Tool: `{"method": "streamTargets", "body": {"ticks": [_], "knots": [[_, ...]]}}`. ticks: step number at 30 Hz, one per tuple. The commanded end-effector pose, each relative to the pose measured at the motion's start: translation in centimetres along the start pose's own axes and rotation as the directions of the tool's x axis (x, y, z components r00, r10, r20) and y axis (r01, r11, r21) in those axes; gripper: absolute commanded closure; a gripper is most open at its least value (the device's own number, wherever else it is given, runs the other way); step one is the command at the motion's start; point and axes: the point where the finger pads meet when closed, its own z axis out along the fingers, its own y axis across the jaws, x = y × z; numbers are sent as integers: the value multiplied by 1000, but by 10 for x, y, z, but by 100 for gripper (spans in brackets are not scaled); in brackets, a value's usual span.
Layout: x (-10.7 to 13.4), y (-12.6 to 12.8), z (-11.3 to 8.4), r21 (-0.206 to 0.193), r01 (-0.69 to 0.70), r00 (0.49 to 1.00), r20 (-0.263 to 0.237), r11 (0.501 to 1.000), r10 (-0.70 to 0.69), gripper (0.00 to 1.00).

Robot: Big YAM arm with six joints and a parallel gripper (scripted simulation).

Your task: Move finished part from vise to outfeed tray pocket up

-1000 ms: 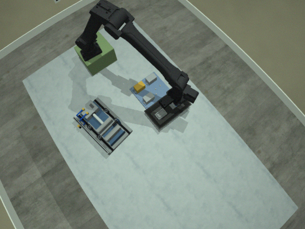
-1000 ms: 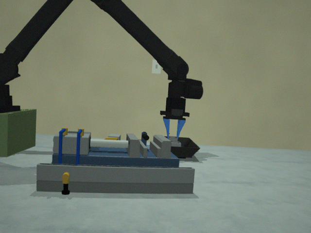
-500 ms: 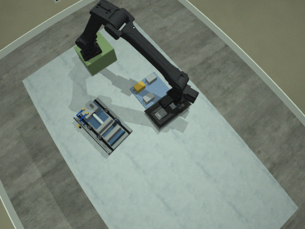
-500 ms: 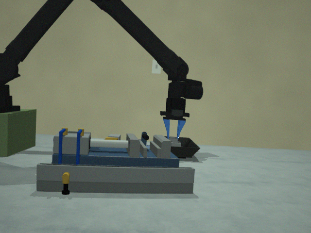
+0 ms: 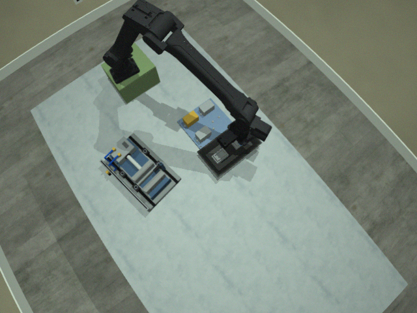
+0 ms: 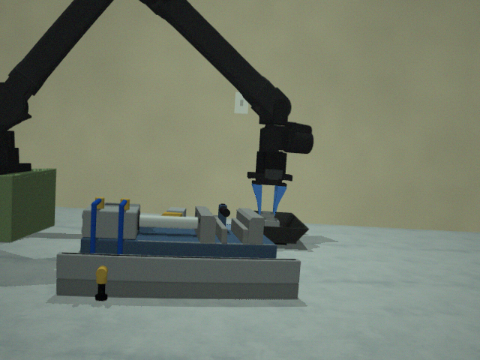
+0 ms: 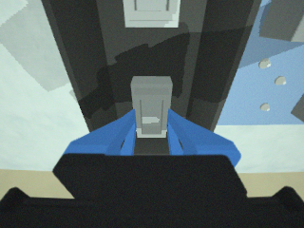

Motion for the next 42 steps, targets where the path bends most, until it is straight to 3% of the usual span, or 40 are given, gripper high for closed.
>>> {"method": "streamTargets", "body": {"ticks": [1,18,19,42], "knots": [[3,8,-3,-22,8,1000,-7,1000,-8,100],[3,8,-3,-22,8,1000,-7,1000,-8,100],[3,8,-3,-22,8,1000,-7,1000,-8,36],[3,8,-3,-22,8,1000,-7,1000,-8,36]]}}
